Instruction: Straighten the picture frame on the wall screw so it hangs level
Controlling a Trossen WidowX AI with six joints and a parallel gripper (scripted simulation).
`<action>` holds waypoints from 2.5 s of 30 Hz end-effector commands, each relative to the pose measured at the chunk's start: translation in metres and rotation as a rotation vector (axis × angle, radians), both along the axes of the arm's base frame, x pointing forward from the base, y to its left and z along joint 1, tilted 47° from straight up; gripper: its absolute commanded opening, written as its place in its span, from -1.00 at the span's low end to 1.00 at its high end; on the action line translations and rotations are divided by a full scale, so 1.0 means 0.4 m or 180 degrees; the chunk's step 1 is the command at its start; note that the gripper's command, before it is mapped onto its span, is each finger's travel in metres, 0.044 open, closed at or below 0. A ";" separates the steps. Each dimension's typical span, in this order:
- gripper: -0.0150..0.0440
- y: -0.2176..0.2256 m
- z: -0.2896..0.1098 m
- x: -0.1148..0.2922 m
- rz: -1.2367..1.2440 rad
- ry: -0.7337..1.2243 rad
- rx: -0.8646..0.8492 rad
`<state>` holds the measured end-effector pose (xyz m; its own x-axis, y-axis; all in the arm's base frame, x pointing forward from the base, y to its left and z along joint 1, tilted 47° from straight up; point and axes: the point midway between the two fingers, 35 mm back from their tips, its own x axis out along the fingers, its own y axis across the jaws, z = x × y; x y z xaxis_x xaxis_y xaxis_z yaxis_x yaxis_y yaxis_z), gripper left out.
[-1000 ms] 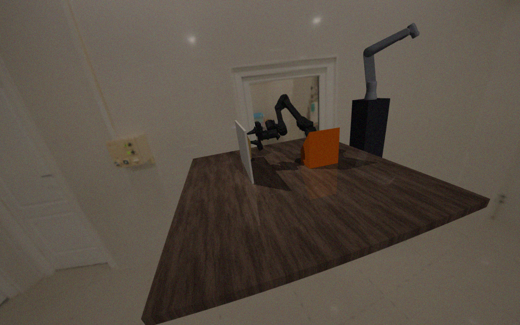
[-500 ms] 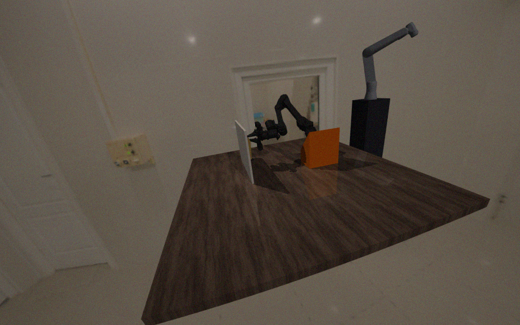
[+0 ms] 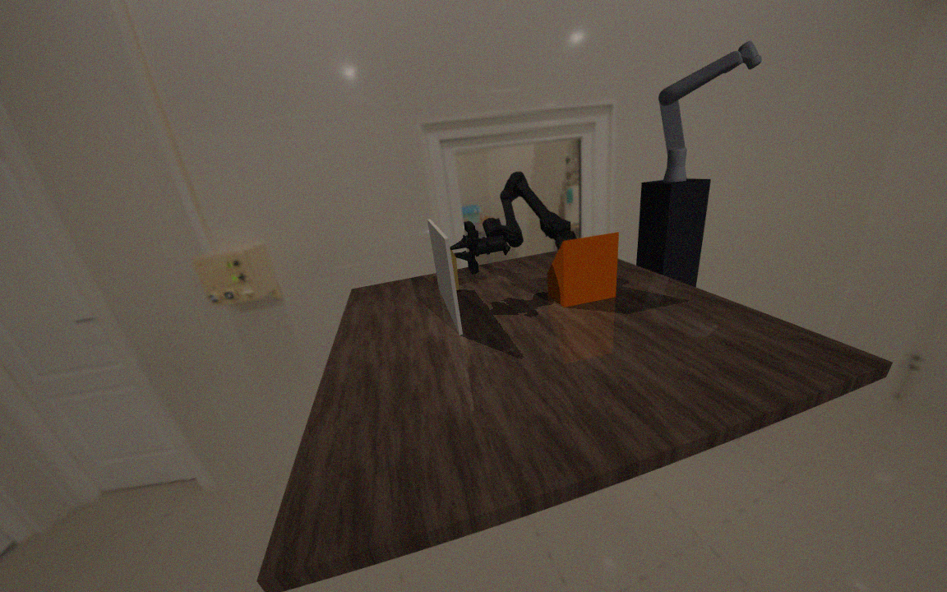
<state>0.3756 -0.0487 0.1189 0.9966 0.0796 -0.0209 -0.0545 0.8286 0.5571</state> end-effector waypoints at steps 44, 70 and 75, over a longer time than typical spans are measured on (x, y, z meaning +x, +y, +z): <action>-0.49 0.021 0.015 -0.001 0.0001 -0.0001 0.0013; -0.49 0.018 0.019 -0.001 0.0001 -0.0001 0.0013; -0.49 0.018 0.019 -0.001 0.0001 -0.0001 0.0013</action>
<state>0.3750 -0.0453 0.1227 0.9975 0.0633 -0.0318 -0.0347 0.8276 0.5603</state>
